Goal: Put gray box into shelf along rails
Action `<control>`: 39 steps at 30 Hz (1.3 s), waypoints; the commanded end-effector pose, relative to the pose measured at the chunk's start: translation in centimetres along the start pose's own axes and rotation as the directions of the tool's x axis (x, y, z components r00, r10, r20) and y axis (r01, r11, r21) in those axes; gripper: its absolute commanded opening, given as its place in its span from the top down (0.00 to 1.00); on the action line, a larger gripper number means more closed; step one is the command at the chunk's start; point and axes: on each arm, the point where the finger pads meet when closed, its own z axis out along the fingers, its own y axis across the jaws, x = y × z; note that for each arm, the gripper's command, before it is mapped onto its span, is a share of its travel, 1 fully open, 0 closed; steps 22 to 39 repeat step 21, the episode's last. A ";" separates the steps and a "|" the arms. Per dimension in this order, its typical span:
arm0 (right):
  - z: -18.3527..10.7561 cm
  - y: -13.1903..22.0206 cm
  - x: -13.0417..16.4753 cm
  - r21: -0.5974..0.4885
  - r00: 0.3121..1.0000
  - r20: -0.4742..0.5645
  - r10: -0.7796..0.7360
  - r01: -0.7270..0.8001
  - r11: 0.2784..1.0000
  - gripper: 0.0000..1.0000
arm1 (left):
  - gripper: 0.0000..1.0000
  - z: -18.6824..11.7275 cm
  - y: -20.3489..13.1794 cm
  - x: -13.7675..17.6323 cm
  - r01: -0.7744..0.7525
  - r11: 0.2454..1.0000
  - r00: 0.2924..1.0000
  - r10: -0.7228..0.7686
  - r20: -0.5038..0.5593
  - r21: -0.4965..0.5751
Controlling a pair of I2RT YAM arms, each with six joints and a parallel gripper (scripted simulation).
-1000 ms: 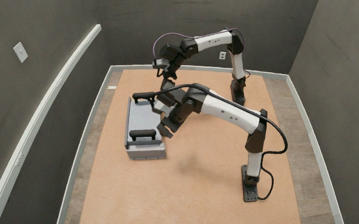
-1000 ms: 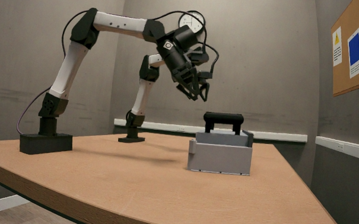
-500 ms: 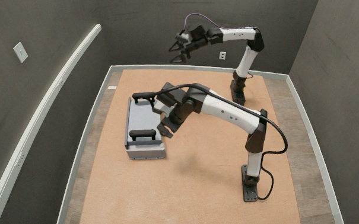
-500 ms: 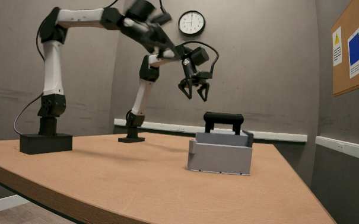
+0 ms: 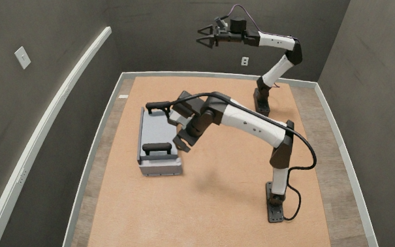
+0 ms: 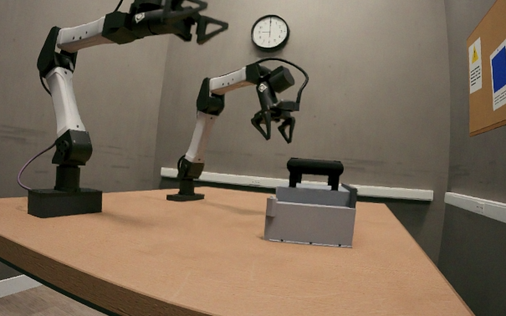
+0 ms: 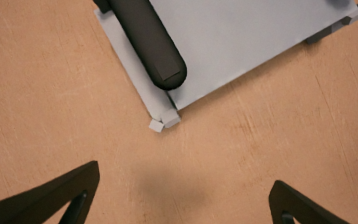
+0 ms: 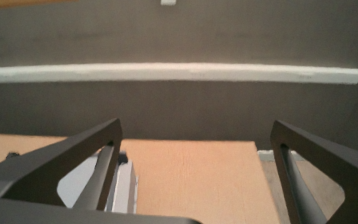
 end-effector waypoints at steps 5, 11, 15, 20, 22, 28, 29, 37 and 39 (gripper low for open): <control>0.3 -0.7 -0.2 0.007 0.999 0.040 0.016 -0.016 1.000 0.00 | 0.00 -0.8 0.0 -0.5 -0.006 1.000 1.000 0.006 0.027 0.003; 0.3 -0.7 -0.2 0.006 0.999 0.040 0.016 -0.016 1.000 0.00 | 0.00 -0.8 0.0 -0.5 -0.006 1.000 1.000 0.006 0.027 0.003; 0.1 -0.6 -1.0 0.002 0.998 0.056 0.016 -0.016 1.000 0.00 | 0.00 -0.8 0.0 -0.5 -0.006 1.000 1.000 0.006 0.027 0.003; 0.1 -0.6 -1.0 0.002 0.998 0.056 0.016 -0.016 1.000 0.00 | 0.00 -0.8 0.0 -0.5 -0.006 1.000 1.000 0.006 0.027 0.003; 0.1 -0.6 -1.0 0.002 0.998 0.056 0.016 -0.016 1.000 0.00 | 0.00 -0.8 0.0 -0.5 -0.006 1.000 1.000 0.006 0.027 0.003; 0.1 -0.6 -1.0 0.002 0.998 0.056 0.016 -0.016 1.000 0.00 | 0.00 -0.8 0.0 -0.5 -0.006 1.000 1.000 0.006 0.027 0.003; 0.1 -0.6 -1.0 0.002 0.998 0.056 0.016 -0.016 1.000 0.00 | 0.00 -0.8 0.0 -0.5 -0.006 1.000 1.000 0.006 0.027 0.003; 0.1 -0.6 -1.0 0.002 0.998 0.056 0.016 -0.016 1.000 0.00 | 0.00 -0.8 0.0 -0.5 -0.006 1.000 1.000 0.006 0.027 0.003; 0.1 -0.6 -1.0 0.002 0.998 0.056 0.016 -0.016 1.000 0.00 | 0.00 -0.8 0.0 -0.5 -0.006 1.000 1.000 0.006 0.027 0.003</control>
